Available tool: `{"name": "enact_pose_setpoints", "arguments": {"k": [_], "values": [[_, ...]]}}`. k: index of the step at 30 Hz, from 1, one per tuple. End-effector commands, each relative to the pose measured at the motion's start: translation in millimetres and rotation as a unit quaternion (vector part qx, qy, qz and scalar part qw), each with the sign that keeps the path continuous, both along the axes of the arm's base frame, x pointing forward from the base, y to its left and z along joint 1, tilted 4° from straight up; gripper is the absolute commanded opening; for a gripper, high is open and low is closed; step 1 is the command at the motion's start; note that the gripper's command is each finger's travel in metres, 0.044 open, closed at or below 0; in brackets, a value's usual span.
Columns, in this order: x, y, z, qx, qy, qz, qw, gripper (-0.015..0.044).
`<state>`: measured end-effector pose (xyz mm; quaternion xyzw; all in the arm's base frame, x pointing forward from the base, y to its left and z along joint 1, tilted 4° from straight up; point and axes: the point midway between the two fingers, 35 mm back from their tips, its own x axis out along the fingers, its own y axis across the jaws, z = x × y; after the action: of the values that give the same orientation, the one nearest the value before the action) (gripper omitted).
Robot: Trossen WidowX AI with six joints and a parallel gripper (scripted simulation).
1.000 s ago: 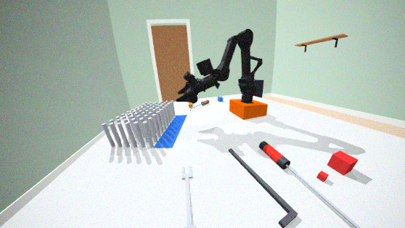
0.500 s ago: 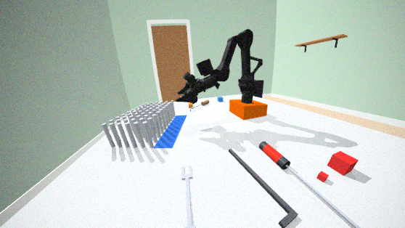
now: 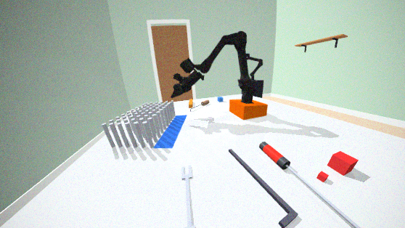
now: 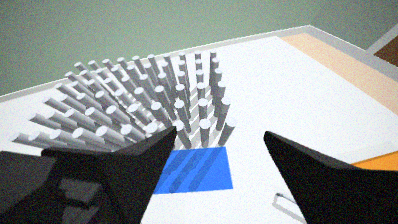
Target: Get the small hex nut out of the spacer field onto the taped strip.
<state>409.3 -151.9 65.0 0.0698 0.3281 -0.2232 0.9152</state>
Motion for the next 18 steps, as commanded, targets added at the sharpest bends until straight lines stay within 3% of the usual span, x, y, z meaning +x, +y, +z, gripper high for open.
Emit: {"name": "enact_pose_setpoints", "arguments": {"k": [1,9,18], "values": [[-21.9,-67.1,-3.1,0.106,0.024,-0.104,0.989,0.044],[-79.8,-145.0,-9.6,0.281,0.044,-0.266,0.921,0.044],[-165.7,-203.8,-1.7,0.453,0.034,-0.431,0.78,0.044]]}}
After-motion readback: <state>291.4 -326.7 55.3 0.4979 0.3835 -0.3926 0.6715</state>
